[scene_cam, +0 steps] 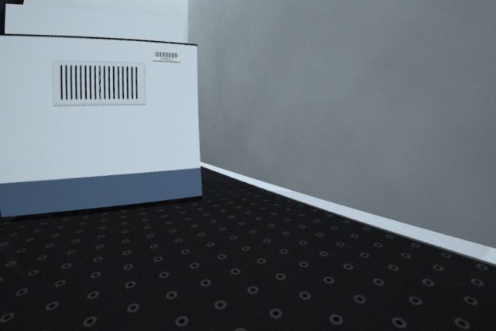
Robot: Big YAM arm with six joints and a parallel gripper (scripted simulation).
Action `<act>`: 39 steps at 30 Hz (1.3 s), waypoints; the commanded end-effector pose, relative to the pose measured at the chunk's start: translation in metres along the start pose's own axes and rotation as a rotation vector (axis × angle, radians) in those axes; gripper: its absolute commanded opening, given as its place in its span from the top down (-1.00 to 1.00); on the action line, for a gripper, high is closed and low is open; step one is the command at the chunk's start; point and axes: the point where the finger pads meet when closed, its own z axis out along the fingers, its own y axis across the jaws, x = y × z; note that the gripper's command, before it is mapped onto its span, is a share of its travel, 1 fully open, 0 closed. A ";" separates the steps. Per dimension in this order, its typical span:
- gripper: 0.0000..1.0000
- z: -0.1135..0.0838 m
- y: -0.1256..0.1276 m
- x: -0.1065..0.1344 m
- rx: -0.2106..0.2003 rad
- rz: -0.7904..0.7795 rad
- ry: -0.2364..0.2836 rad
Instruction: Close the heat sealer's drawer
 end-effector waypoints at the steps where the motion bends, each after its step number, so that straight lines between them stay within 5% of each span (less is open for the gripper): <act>1: 1.00 0.032 0.024 0.000 -0.033 -0.040 0.046; 39: 1.00 0.014 0.005 0.002 -0.030 -0.028 0.060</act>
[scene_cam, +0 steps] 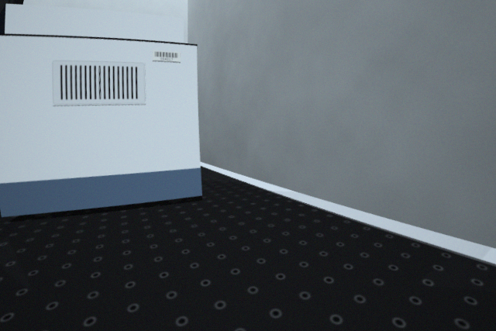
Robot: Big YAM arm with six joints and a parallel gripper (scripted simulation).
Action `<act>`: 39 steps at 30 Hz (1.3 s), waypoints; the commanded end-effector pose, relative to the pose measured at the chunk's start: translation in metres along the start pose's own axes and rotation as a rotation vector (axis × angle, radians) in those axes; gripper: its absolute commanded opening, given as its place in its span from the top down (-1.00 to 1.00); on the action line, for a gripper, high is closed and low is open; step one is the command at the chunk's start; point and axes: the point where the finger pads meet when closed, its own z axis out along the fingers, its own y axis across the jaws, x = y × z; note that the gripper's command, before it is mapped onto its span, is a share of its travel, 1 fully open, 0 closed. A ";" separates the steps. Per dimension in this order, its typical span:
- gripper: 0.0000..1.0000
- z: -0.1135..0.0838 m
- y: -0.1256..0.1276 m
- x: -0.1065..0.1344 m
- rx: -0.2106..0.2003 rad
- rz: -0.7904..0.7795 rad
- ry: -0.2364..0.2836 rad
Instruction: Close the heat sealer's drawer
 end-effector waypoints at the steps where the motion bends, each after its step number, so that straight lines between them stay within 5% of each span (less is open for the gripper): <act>1: 1.00 0.015 0.005 0.002 -0.018 -0.010 0.038; 22: 1.00 0.015 0.005 0.002 -0.018 -0.010 0.038; 23: 0.40 0.015 0.005 0.002 -0.018 -0.010 0.038; 39: 0.40 0.012 0.002 0.004 -0.012 -0.001 0.035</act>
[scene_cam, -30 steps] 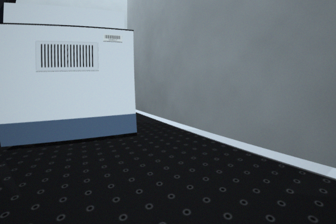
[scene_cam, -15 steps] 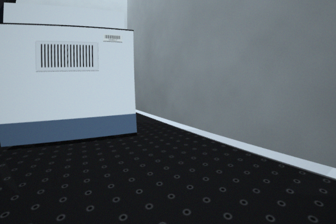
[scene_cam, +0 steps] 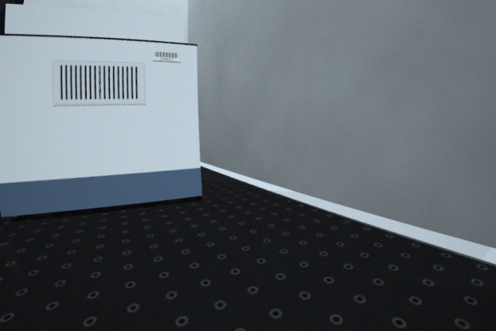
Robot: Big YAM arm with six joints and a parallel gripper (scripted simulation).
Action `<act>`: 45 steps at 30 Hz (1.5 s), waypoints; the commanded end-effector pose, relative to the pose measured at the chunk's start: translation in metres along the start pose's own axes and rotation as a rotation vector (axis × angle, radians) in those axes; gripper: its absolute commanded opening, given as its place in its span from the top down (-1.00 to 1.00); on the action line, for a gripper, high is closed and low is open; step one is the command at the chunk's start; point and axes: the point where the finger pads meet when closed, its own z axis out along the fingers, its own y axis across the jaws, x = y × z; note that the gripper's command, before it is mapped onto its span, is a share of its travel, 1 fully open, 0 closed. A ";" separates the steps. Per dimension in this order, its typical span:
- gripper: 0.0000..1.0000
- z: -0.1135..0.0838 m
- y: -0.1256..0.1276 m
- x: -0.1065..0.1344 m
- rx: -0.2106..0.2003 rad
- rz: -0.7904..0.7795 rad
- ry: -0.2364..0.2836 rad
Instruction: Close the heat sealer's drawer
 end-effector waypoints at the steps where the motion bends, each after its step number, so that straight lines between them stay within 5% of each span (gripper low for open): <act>1: 0.40 0.005 -0.004 0.003 0.001 0.015 0.014; 45: 0.40 -0.001 -0.008 0.001 0.005 0.012 0.006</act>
